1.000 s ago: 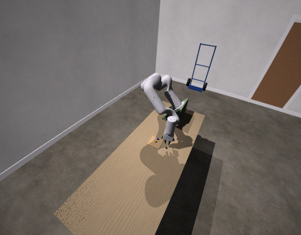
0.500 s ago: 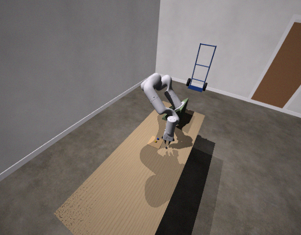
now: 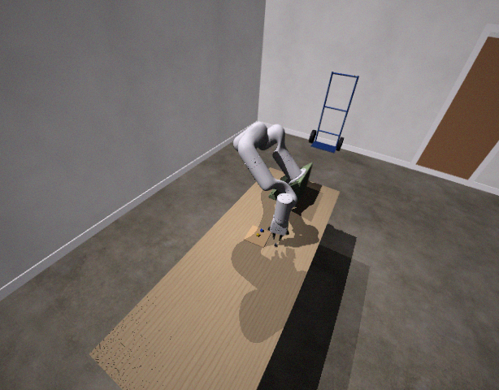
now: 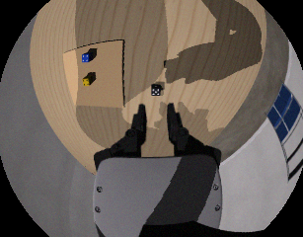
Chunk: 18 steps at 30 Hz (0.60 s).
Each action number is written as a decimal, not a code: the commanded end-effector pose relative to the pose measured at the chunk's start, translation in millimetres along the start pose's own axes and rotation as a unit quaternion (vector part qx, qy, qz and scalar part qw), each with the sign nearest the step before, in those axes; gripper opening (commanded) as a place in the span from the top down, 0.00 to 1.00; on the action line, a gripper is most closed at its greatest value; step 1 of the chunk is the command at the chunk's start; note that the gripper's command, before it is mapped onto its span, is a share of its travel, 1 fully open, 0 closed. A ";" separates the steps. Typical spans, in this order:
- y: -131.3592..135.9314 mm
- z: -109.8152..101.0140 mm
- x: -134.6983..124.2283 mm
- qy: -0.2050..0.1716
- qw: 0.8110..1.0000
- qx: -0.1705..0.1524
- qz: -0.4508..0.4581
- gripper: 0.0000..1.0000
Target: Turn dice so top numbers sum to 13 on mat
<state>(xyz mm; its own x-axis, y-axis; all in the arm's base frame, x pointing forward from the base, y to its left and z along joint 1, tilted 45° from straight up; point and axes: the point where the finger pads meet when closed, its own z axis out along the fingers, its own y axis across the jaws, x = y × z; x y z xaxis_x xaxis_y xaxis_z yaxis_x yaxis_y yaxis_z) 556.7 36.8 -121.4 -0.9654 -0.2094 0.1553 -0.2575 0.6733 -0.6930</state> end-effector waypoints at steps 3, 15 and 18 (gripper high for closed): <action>0.0 4.7 -0.7 -0.001 1.000 0.000 0.000 0.69; 0.0 20.0 -0.4 -0.001 1.000 0.000 0.000 0.69; 0.0 24.9 -0.3 -0.001 1.000 0.000 0.000 0.69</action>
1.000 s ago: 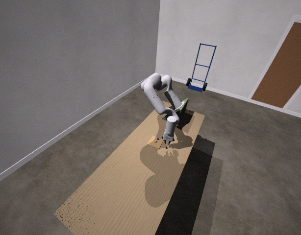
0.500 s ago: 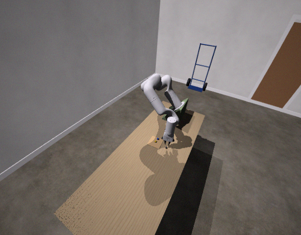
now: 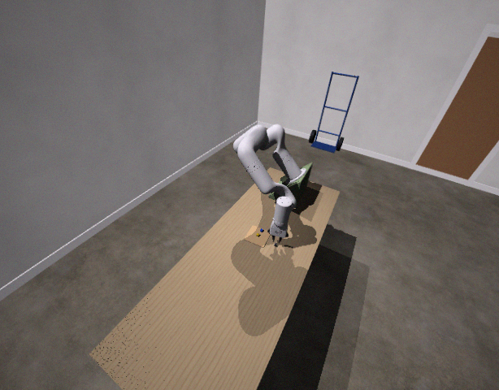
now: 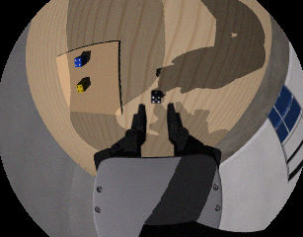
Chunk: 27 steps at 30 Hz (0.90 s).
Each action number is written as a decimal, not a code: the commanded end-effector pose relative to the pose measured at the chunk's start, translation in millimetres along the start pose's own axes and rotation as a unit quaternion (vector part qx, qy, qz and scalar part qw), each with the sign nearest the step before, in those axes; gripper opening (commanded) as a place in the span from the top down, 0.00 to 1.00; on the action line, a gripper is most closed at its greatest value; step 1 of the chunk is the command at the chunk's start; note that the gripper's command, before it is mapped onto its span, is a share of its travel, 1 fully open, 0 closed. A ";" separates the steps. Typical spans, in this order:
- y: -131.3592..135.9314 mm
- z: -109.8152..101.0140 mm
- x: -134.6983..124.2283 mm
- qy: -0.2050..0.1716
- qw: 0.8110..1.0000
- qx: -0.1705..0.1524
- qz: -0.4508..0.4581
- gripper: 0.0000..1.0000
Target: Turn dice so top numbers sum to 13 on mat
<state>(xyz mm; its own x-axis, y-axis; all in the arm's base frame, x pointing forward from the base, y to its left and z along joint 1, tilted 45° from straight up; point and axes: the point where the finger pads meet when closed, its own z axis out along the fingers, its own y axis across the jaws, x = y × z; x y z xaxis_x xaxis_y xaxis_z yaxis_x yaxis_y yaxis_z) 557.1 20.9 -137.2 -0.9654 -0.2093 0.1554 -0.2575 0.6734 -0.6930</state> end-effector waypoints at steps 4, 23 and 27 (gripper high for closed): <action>0.0 7.2 -0.7 -0.001 1.000 0.000 0.000 0.69; 0.0 23.1 -0.4 -0.001 1.000 0.000 0.000 0.69; 0.0 24.0 -0.4 -0.001 1.000 0.000 0.000 0.69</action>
